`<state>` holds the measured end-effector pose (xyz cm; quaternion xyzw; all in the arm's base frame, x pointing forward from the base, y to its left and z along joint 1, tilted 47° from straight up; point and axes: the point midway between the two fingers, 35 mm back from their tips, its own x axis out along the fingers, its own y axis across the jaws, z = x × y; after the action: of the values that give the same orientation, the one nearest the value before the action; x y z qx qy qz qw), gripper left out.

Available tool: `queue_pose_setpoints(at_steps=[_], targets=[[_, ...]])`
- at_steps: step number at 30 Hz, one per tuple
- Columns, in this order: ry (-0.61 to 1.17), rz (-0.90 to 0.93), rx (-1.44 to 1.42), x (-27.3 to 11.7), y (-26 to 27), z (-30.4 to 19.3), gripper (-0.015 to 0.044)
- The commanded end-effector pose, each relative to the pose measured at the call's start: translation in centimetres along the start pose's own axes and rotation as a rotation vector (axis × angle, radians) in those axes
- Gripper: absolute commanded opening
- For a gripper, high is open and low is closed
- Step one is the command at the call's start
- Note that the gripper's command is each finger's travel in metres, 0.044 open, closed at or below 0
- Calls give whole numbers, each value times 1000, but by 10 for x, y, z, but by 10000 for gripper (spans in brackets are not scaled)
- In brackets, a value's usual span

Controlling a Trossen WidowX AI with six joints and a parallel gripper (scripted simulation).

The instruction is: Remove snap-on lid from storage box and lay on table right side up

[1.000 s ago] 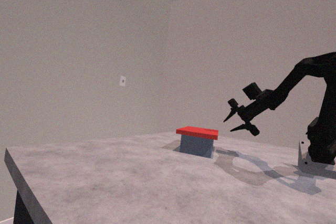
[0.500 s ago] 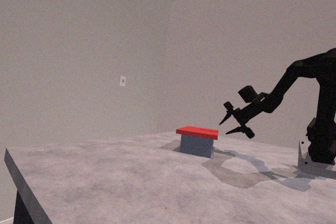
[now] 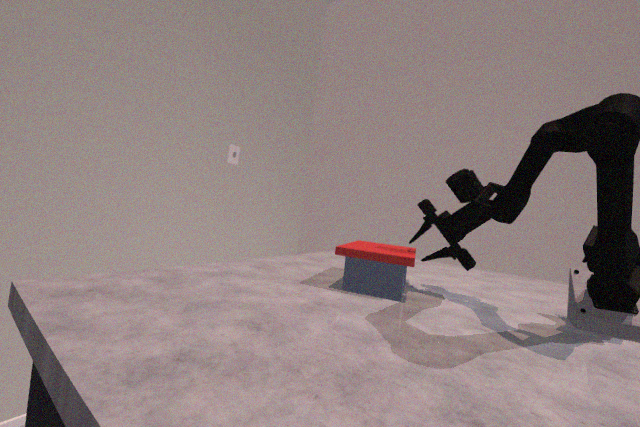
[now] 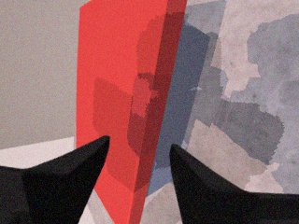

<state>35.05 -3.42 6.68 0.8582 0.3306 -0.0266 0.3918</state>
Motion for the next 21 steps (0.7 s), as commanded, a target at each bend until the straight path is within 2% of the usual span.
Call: queue_pose_setpoints(at_steps=[1, 7, 11, 20, 21], targets=[[0, -2, 11, 9, -2, 0, 235], [3, 2, 13, 16, -3, -1, 235], [3, 2, 13, 16, -3, -1, 130], [3, 2, 13, 16, -3, -1, 70], [3, 2, 13, 16, -3, -1, 44]])
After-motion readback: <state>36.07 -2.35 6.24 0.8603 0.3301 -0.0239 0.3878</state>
